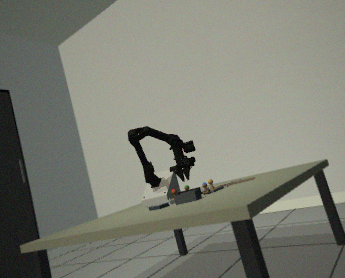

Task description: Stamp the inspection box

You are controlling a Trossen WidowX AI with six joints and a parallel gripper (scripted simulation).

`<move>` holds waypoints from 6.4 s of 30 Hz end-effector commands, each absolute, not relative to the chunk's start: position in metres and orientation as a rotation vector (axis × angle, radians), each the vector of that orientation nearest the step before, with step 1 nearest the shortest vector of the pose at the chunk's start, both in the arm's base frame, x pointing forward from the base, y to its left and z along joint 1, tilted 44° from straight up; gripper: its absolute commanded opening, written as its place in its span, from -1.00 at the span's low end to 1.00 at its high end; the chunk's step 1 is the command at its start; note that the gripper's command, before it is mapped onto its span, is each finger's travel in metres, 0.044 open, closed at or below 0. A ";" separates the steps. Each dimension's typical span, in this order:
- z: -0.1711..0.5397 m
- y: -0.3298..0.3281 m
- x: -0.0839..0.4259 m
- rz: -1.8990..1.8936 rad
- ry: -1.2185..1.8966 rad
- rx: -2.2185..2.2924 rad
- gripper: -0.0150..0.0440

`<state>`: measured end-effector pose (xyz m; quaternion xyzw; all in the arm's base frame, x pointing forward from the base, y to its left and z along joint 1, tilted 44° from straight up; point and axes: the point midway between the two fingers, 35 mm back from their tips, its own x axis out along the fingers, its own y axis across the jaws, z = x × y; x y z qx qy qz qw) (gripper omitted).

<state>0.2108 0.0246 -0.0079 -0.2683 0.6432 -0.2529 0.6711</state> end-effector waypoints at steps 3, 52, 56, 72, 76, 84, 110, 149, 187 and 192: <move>-0.015 0.016 0.209 -0.572 1.457 -0.617 0.28; -0.057 -0.028 0.208 -0.577 1.455 -0.621 0.28; -0.057 -0.028 0.208 -0.577 1.455 -0.621 0.28; -0.057 -0.028 0.208 -0.577 1.455 -0.621 0.28; -0.057 -0.028 0.208 -0.577 1.455 -0.621 0.28; -0.057 -0.028 0.208 -0.577 1.455 -0.621 0.28; -0.057 -0.028 0.208 -0.577 1.455 -0.621 0.28; -0.057 -0.028 0.208 -0.577 1.455 -0.621 0.28; -0.054 -0.022 0.212 -0.566 1.442 -0.619 -0.49; -0.053 -0.020 0.212 -0.565 1.442 -0.618 -0.49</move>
